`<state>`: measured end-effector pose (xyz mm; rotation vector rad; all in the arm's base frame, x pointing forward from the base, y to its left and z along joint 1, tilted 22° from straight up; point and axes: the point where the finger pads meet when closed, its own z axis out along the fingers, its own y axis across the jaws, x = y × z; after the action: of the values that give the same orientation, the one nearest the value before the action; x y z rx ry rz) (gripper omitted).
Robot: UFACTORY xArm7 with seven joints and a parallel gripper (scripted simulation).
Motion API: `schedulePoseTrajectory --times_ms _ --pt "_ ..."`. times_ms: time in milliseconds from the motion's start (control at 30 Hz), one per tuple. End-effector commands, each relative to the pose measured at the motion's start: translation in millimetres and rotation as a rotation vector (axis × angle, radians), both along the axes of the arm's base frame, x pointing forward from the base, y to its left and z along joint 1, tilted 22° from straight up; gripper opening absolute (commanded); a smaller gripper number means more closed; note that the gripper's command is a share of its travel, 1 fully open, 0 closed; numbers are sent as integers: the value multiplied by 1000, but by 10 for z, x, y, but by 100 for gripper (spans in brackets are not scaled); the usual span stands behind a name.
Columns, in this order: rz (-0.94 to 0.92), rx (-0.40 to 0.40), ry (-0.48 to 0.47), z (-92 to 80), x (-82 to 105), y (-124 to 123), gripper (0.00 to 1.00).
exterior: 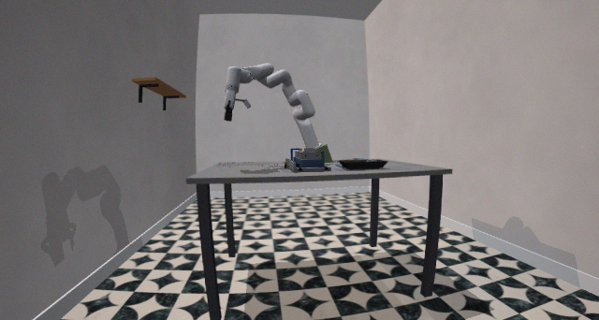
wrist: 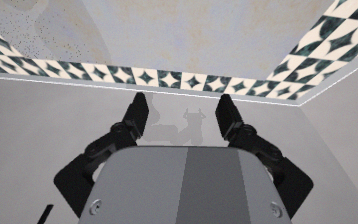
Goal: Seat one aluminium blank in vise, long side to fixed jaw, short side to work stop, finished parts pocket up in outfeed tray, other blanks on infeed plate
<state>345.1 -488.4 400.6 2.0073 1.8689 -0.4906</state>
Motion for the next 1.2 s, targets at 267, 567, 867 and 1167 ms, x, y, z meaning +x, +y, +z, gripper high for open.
schedulePoseTrajectory --times_ms 267,567,867,1167 --pt "16 7 -53 -6 329 338 100" --pt "26 14 -75 -24 486 521 100" --pt "54 40 -137 -102 945 1159 100" --pt "54 40 -137 -102 945 1159 100"
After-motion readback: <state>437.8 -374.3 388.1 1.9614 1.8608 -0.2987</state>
